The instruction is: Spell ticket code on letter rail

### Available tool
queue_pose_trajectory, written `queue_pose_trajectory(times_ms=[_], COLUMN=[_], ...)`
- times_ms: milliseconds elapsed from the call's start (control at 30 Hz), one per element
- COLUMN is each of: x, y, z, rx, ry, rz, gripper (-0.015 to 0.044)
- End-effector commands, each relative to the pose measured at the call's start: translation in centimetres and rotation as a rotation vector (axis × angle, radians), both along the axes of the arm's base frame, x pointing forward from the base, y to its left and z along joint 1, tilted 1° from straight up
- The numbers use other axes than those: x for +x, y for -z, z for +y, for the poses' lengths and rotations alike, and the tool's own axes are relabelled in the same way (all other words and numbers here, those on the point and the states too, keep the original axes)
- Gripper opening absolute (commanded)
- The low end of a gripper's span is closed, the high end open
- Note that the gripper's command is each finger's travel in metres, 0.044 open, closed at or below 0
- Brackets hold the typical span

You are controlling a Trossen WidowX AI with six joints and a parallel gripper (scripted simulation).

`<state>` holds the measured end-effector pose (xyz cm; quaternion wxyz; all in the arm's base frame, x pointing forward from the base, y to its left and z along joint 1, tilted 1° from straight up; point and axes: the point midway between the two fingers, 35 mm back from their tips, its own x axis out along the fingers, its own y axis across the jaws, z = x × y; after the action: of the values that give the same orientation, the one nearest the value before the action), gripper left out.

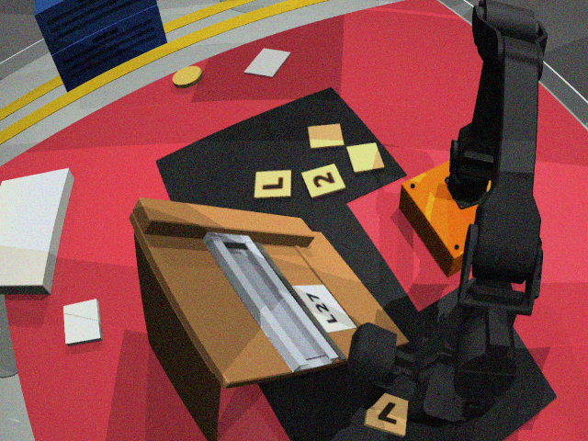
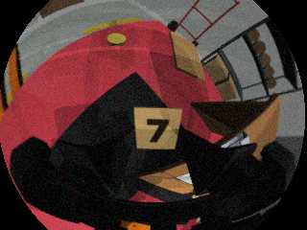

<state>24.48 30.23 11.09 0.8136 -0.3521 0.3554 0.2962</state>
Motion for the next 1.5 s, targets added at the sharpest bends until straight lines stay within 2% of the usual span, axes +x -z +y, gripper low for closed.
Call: queue_pose_trajectory(times_ms=[0, 633, 1467], x=[0.5, 2.9, 3.1], y=[-0.7, -4.5, -4.2], z=[0.2, 0.9, 0.1], rx=[0.071, 0.502, 0.505], ry=[0.089, 0.551, 0.555], rz=[-0.007, -0.009, -0.009], gripper=[0.0000, 0.0000, 0.0000])
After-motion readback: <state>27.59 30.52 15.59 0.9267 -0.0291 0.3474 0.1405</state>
